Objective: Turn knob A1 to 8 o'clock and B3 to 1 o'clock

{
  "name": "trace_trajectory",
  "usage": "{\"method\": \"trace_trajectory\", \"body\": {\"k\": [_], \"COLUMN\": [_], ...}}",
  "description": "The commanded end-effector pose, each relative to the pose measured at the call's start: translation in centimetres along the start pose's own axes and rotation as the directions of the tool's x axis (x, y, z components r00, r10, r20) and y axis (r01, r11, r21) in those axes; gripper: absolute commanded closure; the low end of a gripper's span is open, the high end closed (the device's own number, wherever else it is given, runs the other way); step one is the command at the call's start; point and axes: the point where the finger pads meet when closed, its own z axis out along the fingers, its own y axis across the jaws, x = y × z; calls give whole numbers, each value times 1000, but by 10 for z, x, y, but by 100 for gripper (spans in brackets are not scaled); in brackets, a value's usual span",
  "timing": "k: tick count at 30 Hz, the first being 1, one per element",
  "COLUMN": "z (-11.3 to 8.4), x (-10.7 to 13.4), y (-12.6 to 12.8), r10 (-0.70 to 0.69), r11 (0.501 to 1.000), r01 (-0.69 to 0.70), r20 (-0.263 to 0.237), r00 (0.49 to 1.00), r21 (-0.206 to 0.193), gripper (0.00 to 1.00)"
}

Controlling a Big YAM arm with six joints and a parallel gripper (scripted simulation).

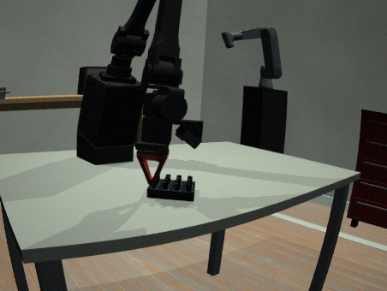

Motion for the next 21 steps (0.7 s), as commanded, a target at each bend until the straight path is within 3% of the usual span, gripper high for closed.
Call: {"method": "trace_trajectory", "body": {"k": [1, 21], "z": [1, 1], "x": [-9, -9], "y": [-6, -6], "r10": [-51, -65], "r11": [999, 998], "r01": [51, 65], "r20": [15, 15], "r00": [999, 998], "r21": [11, 11], "gripper": [92, 92]}}
